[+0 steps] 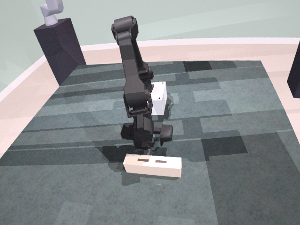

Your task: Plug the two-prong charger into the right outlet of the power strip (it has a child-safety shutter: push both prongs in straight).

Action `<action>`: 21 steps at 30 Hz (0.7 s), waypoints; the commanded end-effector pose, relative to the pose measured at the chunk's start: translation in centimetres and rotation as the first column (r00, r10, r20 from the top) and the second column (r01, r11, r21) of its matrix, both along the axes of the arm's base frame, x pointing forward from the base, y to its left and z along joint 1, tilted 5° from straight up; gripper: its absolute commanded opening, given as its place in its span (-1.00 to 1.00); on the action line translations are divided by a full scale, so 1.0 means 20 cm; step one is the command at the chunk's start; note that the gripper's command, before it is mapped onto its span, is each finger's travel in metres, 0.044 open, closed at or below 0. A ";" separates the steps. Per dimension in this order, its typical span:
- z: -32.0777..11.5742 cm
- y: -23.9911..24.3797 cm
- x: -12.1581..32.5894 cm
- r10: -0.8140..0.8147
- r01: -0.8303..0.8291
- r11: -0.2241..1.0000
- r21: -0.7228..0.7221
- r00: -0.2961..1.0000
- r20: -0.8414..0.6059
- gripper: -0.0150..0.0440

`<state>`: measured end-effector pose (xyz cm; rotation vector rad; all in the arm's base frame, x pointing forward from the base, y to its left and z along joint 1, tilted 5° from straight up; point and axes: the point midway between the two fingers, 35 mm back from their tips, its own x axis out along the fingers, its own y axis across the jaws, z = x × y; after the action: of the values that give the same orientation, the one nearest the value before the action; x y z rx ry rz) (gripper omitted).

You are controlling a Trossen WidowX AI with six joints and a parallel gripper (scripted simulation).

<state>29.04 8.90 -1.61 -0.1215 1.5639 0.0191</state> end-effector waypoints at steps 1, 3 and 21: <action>-0.01 -0.01 -0.03 -0.004 0.004 1.000 -0.003 1.000 -0.003 1.00; -0.01 -0.01 -0.04 -0.004 0.004 1.000 -0.003 1.000 -0.003 1.00; 0.21 0.01 -0.02 0.095 -0.114 0.993 0.036 0.935 0.342 1.00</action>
<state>28.48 9.01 0.64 -0.1356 1.3642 0.0792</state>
